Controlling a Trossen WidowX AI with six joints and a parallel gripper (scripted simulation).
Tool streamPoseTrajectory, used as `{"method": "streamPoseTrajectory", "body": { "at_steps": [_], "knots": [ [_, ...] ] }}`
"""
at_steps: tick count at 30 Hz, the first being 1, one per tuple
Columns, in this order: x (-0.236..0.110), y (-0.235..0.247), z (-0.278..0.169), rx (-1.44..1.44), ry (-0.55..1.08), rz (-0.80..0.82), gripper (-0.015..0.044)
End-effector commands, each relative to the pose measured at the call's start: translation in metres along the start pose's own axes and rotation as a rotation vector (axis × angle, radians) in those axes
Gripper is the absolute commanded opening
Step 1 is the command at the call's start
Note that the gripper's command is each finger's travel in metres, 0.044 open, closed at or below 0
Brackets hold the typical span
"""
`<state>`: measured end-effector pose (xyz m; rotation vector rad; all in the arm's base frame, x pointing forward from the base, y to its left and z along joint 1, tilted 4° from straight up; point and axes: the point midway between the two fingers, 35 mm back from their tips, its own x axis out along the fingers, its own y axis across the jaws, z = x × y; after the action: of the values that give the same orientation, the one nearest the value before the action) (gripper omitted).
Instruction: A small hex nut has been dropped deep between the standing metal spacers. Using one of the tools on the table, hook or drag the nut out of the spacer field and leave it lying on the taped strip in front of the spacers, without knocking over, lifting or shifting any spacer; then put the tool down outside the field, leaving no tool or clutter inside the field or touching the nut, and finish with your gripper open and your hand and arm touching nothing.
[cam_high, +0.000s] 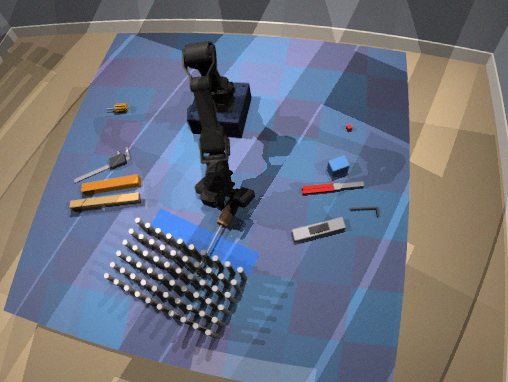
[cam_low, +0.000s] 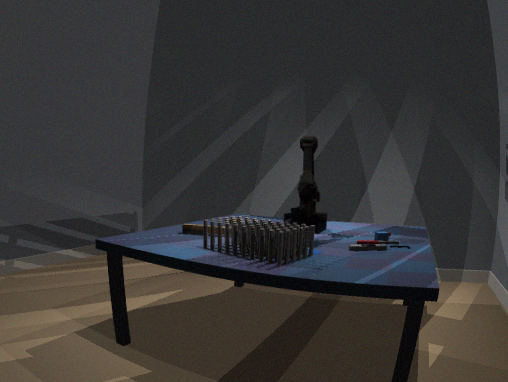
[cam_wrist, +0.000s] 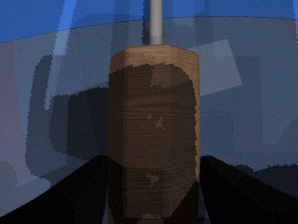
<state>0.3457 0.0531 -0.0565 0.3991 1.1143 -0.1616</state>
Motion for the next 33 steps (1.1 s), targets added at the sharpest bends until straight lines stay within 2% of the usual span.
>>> {"method": "streamPoseTrajectory", "body": {
  "at_steps": [1,33],
  "knots": [
    [-0.002,-0.001,-0.003,0.004,-0.002,-0.001,0.0],
    [-0.01,-0.001,-0.022,0.004,0.001,-0.002,0.0]
  ]
}}
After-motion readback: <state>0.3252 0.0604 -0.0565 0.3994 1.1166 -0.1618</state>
